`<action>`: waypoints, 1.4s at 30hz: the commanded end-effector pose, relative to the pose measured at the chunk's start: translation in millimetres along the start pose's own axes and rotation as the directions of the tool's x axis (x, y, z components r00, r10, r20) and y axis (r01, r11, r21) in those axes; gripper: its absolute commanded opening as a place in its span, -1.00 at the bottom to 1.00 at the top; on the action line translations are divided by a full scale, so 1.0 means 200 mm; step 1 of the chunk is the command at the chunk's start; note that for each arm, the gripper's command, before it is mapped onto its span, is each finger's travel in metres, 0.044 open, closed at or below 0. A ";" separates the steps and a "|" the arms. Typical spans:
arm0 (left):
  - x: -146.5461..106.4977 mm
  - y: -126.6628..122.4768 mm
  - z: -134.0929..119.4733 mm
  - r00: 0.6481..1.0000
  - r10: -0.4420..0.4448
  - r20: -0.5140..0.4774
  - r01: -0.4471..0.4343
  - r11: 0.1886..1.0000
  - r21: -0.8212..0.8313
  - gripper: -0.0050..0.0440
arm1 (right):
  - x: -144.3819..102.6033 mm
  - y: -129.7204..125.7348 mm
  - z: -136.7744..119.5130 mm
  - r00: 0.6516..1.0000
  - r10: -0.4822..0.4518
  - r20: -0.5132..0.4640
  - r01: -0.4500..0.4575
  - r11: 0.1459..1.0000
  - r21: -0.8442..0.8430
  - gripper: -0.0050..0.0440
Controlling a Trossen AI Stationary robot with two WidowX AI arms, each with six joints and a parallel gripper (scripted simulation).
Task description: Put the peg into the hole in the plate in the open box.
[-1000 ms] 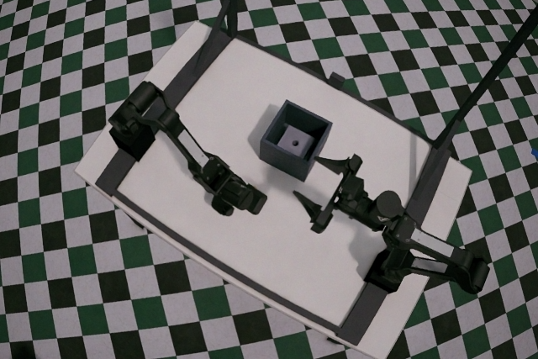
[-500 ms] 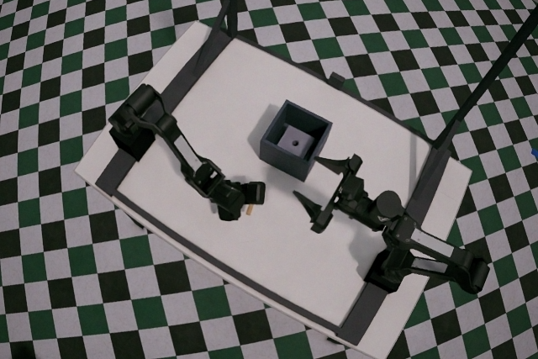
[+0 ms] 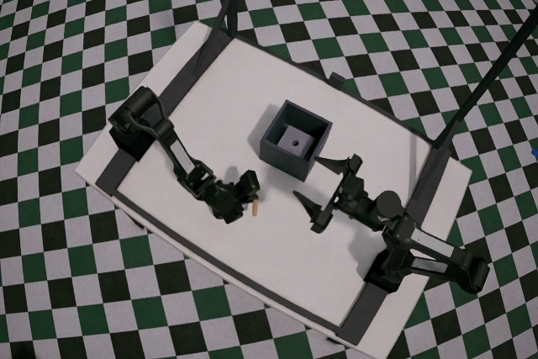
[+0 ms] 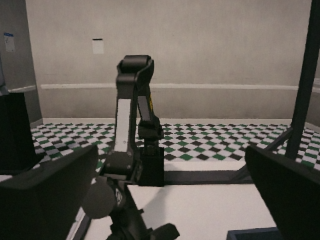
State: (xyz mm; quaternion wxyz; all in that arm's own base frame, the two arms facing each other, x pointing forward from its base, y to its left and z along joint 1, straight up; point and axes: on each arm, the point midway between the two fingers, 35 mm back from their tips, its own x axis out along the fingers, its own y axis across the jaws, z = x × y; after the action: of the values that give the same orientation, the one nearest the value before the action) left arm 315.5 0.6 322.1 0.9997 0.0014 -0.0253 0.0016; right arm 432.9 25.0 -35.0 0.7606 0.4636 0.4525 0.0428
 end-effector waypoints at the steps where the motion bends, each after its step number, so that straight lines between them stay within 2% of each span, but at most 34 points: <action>1: 0.00 -0.01 0.05 1.000 -0.007 0.020 0.007 1.000 0.004 1.00 | -0.02 0.01 0.02 0.997 0.066 0.029 -0.059 0.978 -0.201 -0.53; 6: 0.00 -0.01 0.05 1.000 -0.007 0.020 0.007 1.000 0.004 1.00 | -0.03 0.01 0.03 0.996 0.079 0.036 -0.068 0.966 -0.250 -0.53; 12: 0.00 -0.01 0.05 1.000 -0.007 0.020 0.007 1.000 0.004 1.00 | -0.07 0.02 0.04 0.986 0.150 0.072 -0.091 0.848 -0.522 -0.53; 18: 0.00 -0.01 0.05 1.000 -0.007 0.020 0.007 1.000 0.004 1.00 | -0.11 0.03 0.04 0.972 0.214 0.098 -0.076 0.682 -0.728 -0.53; 21: 0.00 -0.01 0.05 1.000 -0.007 0.020 0.007 1.000 0.004 1.00 | -0.11 0.04 0.05 0.970 0.219 0.102 -0.077 0.682 -0.727 -0.53; 23: 0.00 -0.01 0.05 1.000 -0.007 0.020 0.007 1.000 0.004 1.00 | -0.07 -0.04 -0.02 0.976 0.206 0.068 -0.090 0.667 -0.740 -0.53; 27: 0.00 -0.01 0.05 1.000 -0.007 0.020 0.007 1.000 0.004 1.00 | -0.08 -0.09 -0.07 0.968 0.244 0.055 -0.082 0.517 -0.852 -0.53; 35: 0.00 -0.01 0.05 1.000 -0.007 0.020 0.007 1.000 0.004 1.00 | -0.09 -0.18 -0.19 0.953 0.301 0.022 -0.053 0.241 -0.969 -0.53; 37: 0.00 -0.01 0.05 1.000 -0.007 0.020 0.007 1.000 0.004 1.00 | -0.09 -0.18 -0.19 0.953 0.301 0.022 -0.053 0.241 -0.969 -0.53; 40: 0.00 -0.01 0.05 1.000 -0.007 0.020 0.007 1.000 0.004 1.00 | -0.10 -0.20 -0.22 0.946 0.323 0.014 -0.032 0.137 -0.990 -0.53; 42: 0.00 -0.01 0.05 1.000 -0.007 0.020 0.007 1.000 0.004 1.00 | -0.11 -0.20 -0.22 0.944 0.328 0.014 -0.025 0.115 -0.993 -0.53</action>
State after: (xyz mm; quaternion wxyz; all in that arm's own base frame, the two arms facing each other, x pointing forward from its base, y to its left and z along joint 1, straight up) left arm 315.5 0.6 322.1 0.9997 0.0014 -0.0253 0.0016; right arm 377.4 22.8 -58.4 0.9134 -0.0615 0.1911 0.3541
